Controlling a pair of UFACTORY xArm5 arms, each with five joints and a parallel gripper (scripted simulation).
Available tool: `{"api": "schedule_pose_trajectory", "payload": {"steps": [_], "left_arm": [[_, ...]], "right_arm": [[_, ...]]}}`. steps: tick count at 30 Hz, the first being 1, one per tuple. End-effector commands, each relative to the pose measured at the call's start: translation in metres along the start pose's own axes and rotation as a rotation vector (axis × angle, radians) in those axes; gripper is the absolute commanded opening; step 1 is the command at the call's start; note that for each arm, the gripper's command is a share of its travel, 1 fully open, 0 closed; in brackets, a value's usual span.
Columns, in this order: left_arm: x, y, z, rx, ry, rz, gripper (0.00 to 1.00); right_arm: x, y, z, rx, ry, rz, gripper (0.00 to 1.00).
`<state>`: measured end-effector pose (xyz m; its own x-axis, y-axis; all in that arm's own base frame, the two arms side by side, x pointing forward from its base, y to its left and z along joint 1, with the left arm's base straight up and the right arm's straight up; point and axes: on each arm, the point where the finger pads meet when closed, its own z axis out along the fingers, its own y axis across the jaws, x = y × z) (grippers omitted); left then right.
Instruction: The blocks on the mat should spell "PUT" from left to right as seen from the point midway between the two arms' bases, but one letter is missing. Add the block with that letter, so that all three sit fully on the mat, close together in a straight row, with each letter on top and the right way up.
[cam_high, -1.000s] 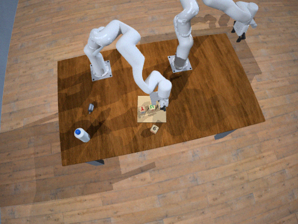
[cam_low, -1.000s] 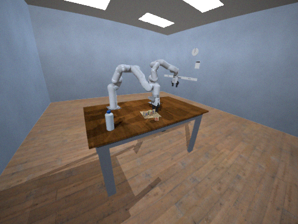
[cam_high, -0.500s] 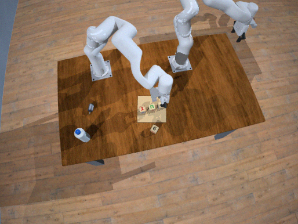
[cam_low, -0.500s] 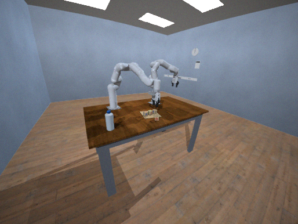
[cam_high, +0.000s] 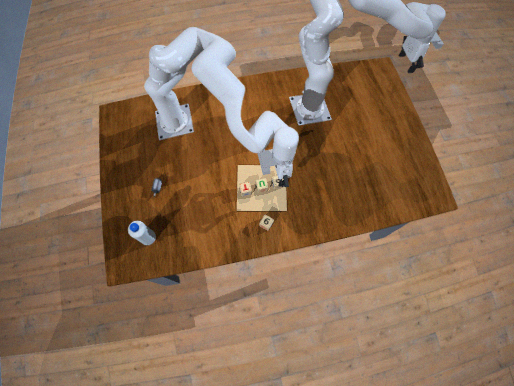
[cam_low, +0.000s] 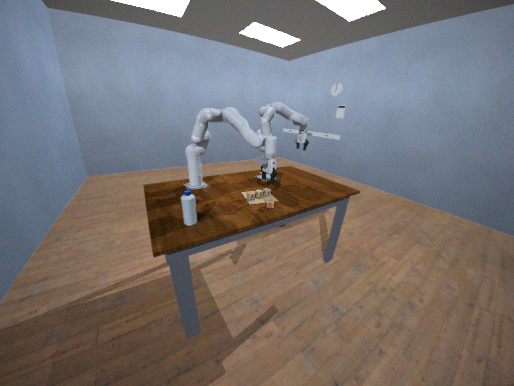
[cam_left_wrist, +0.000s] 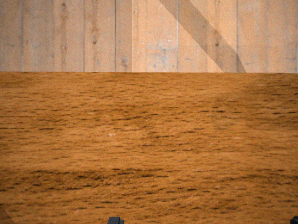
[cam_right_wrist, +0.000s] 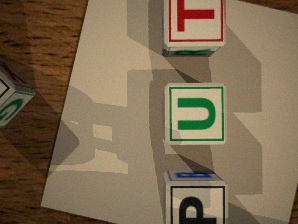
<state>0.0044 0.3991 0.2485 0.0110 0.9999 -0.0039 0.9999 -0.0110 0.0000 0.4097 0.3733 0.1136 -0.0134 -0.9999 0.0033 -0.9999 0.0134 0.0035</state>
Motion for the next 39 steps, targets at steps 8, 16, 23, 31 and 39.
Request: {"api": "schedule_pose_trajectory", "payload": {"steps": [8,16,23,31,39], "left_arm": [[0.001,0.0,-0.001,0.0,0.004,0.0,1.0],[0.001,0.0,-0.001,0.0,0.004,0.0,1.0],[0.001,0.0,-0.001,0.0,0.004,0.0,1.0],[0.001,0.0,-0.001,0.0,0.004,0.0,1.0],[0.001,0.0,-0.001,0.0,0.004,0.0,1.0]], "right_arm": [[-0.001,-0.001,-0.002,0.003,-0.003,0.0,1.0],[-0.001,-0.001,-0.013,0.003,-0.003,0.0,1.0],[-0.001,-0.001,-0.045,0.003,-0.003,0.0,1.0],[-0.001,-0.001,-0.073,0.003,-0.003,0.0,1.0],[-0.001,-0.001,-0.086,0.003,-0.003,0.0,1.0]]}}
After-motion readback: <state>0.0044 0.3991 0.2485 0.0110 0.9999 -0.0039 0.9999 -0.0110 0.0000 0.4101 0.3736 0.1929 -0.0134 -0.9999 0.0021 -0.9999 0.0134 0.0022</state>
